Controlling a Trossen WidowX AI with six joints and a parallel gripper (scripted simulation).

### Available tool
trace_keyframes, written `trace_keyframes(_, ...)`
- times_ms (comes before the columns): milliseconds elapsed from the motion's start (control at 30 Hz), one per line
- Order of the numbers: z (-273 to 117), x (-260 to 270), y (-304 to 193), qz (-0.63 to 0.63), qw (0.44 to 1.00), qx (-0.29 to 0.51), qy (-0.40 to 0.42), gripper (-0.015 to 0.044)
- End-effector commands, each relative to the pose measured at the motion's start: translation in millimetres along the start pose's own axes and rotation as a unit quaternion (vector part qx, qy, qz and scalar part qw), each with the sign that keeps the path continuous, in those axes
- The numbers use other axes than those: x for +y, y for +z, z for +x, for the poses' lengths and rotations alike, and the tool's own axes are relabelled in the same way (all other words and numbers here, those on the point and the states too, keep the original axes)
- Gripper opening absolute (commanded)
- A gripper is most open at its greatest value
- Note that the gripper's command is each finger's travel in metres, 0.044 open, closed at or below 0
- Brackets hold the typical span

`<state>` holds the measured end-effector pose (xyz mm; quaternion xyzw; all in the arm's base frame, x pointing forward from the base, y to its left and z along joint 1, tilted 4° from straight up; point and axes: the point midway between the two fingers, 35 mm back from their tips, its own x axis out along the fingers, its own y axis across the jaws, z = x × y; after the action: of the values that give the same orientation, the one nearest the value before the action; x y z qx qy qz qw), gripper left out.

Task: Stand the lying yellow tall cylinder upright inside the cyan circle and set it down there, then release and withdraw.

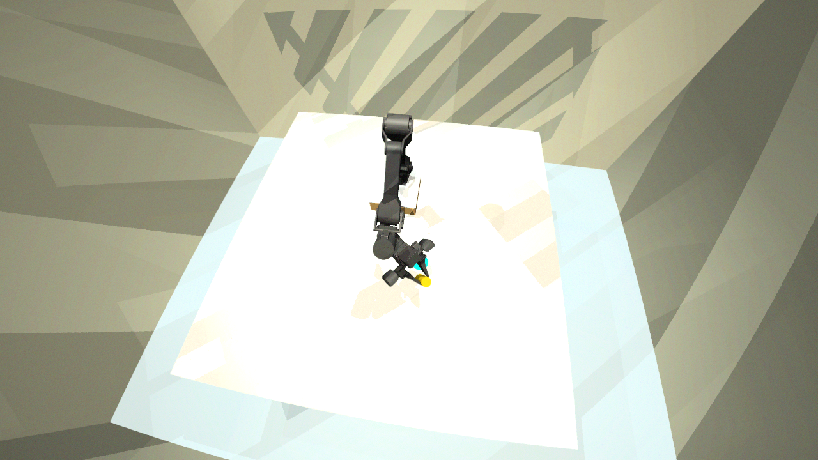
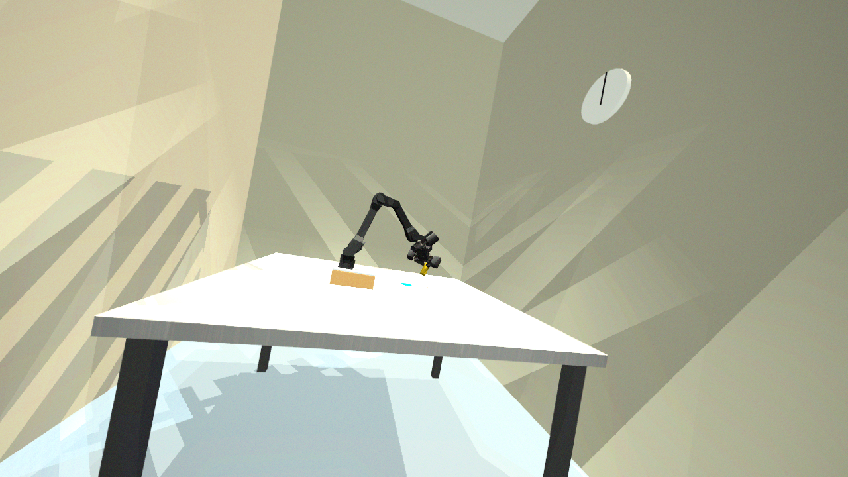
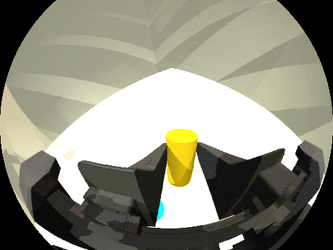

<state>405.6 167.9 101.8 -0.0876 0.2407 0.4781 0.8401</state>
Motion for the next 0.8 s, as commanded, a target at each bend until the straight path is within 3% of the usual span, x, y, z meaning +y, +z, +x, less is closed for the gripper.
trace_keyframes(0, -2, 0, 0, 0.002, 1.000, -0.015, 0.004, 0.0105)
trace_keyframes(767, -13, 1, -1, -0.001, 0.997, -0.076, 0.019, 0.0105)
